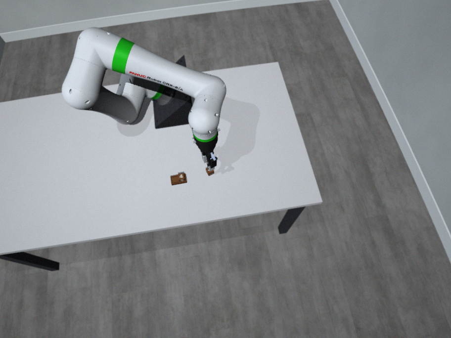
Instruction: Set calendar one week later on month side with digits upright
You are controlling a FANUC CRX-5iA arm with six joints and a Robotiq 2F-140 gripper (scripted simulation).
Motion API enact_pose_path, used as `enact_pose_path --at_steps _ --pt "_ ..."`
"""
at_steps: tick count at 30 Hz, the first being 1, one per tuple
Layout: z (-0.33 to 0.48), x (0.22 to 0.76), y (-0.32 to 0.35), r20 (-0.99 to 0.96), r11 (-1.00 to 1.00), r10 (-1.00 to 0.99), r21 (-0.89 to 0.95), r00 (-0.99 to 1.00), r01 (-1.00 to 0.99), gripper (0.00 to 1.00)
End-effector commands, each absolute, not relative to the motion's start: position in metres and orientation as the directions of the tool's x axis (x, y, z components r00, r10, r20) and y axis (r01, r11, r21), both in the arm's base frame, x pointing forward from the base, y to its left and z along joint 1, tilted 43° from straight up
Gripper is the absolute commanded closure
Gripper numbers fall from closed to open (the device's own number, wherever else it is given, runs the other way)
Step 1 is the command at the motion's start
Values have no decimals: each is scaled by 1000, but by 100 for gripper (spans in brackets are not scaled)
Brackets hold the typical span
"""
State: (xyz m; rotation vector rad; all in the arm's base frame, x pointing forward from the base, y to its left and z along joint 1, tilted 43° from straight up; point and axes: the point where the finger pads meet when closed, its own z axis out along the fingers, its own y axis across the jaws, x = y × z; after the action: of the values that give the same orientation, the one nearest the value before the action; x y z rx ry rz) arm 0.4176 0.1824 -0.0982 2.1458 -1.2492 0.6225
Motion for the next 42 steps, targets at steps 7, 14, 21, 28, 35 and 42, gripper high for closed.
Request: enact_pose_path --at_steps 7,14,21,28,35,42 --pt "-101 416 183 776 -396 -467 245 424 -885 72" --pt "-103 415 187 805 -399 -426 242 412 -885 72" --pt "-105 414 186 861 -395 -331 246 387 -885 72" --pt "-109 412 189 916 -399 -206 241 343 -885 72" --pt "-110 412 188 926 -398 -176 243 333 -885 72" --pt "-112 411 189 966 -398 12 242 259 -885 72"
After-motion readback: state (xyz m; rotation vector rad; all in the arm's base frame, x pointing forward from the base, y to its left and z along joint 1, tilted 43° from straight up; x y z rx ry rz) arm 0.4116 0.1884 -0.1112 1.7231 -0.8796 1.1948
